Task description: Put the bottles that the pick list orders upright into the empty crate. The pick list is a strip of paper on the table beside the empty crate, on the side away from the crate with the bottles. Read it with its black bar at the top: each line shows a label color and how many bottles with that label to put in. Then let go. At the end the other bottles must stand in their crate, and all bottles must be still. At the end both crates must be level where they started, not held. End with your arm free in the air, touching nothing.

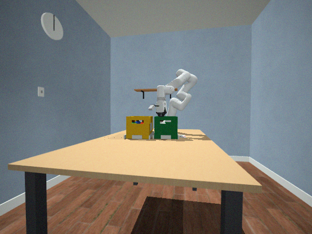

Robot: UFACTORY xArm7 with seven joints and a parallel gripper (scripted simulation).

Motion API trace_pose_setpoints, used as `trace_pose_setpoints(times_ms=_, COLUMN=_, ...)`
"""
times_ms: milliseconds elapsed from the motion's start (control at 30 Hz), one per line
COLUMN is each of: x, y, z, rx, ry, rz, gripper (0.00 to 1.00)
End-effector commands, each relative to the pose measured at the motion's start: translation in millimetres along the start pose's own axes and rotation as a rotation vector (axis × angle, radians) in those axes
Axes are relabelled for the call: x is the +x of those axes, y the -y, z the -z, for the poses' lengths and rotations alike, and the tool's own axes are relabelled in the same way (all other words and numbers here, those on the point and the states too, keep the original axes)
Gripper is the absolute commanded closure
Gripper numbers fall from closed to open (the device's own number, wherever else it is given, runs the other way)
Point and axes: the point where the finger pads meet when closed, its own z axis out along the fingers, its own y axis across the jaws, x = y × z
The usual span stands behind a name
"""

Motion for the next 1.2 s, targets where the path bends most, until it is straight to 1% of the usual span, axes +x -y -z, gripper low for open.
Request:
trace_pose_setpoints(times_ms=0, x=1.4, y=0.5, z=1.3, rx=0.001, ry=-0.004, rz=0.0, gripper=1.0)
trace_pose_setpoints(times_ms=133, x=1.4, y=0.5, z=1.3, rx=0.001, ry=-0.004, rz=0.0, gripper=1.0)
trace_pose_setpoints(times_ms=167, x=1.3, y=0.5, z=-2.1, rx=0.001, ry=-0.004, rz=0.0, gripper=0.35)
trace_pose_setpoints(times_ms=1167, x=1.4, y=0.5, z=-2.0, rx=0.001, ry=-0.004, rz=0.0, gripper=0.35)
